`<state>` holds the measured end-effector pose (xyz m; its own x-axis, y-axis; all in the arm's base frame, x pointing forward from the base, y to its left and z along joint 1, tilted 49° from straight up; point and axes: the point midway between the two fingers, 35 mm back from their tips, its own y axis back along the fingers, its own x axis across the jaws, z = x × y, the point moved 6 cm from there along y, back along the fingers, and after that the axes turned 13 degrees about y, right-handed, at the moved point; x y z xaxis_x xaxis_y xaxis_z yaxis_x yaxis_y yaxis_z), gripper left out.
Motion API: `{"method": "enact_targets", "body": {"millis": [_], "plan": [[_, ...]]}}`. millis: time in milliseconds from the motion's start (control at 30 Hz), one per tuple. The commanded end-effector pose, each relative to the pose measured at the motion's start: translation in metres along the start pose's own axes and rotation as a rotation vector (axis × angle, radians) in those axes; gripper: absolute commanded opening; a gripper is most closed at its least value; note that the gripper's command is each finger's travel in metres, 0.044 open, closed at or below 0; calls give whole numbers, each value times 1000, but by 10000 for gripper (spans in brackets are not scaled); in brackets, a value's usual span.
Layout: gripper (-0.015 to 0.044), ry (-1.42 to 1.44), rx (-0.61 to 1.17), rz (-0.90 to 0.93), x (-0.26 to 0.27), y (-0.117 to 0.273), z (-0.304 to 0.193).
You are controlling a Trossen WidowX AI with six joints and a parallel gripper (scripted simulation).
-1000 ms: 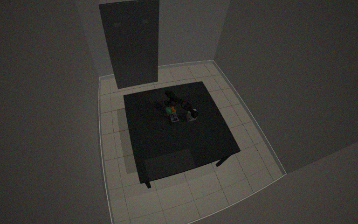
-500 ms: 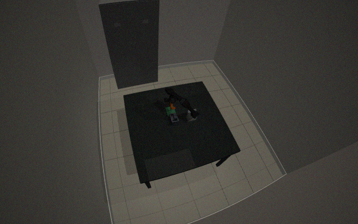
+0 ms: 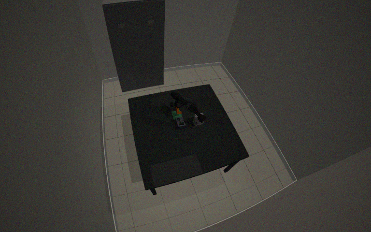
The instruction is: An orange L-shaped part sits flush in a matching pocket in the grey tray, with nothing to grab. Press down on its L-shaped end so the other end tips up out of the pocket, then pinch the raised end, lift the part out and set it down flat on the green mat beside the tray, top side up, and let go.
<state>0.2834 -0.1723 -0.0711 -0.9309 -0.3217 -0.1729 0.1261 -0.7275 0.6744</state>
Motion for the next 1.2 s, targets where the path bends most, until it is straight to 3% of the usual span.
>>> {"method": "enact_targets", "body": {"millis": [0, 1167], "plan": [[0, -6, -5, -3, 0, -7, 1], [0, -5, -7, -4, -1, -59, 2]]}}
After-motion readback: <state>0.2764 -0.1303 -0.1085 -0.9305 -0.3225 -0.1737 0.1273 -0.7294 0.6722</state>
